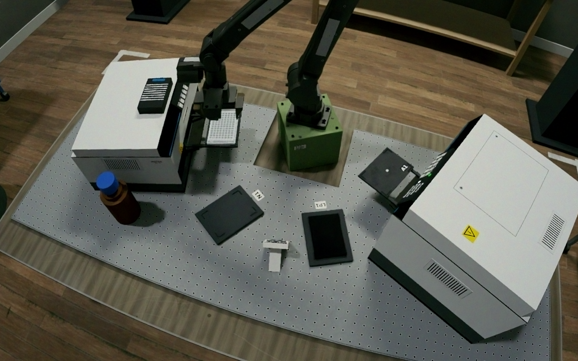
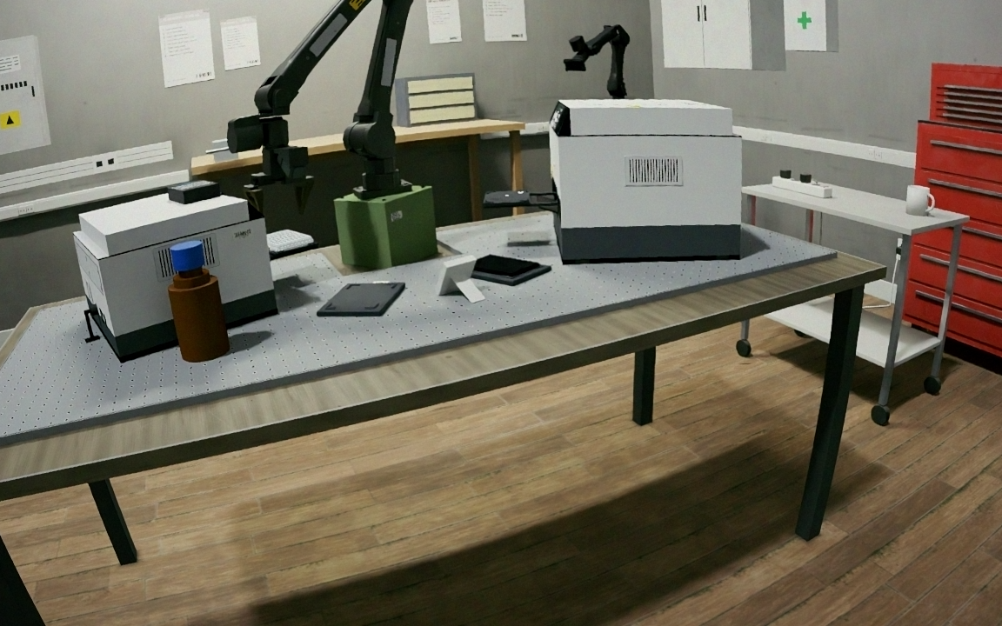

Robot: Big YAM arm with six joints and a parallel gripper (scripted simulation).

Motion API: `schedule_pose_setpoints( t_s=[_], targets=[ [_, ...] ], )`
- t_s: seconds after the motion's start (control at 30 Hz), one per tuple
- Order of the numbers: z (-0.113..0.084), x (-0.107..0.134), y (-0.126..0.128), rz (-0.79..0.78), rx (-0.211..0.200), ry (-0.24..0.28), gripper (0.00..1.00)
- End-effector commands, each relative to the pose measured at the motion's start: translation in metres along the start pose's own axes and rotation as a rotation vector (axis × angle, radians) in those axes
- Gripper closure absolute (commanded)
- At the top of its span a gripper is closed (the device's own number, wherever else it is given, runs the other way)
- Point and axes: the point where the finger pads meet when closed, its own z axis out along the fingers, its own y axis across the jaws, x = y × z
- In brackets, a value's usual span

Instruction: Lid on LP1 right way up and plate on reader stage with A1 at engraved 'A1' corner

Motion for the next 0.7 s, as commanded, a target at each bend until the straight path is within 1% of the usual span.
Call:
schedule_pose_setpoints(
  t_s=[0.0, 0.07, 0.17, 0.43, 0.57, 0.63, 0.67],
  targets=[
    [-0.009, 0.001, -0.025, -0.004, 0.048, -0.003, 0.00],
    [-0.009, 0.001, -0.025, -0.004, 0.048, -0.003, 0.00],
    [-0.006, -0.003, -0.023, -0.003, 0.029, -0.004, 0.00],
    [-0.004, -0.002, -0.024, -0.007, 0.038, -0.004, 0.00],
    [0.004, 0.003, -0.015, 0.003, 0.020, -0.002, 0.00],
    [0.004, 0.003, -0.015, 0.003, 0.020, -0.002, 0.00],
    [0.006, 0.003, -0.011, 0.002, 0.009, -0.002, 0.00]
  ],
)
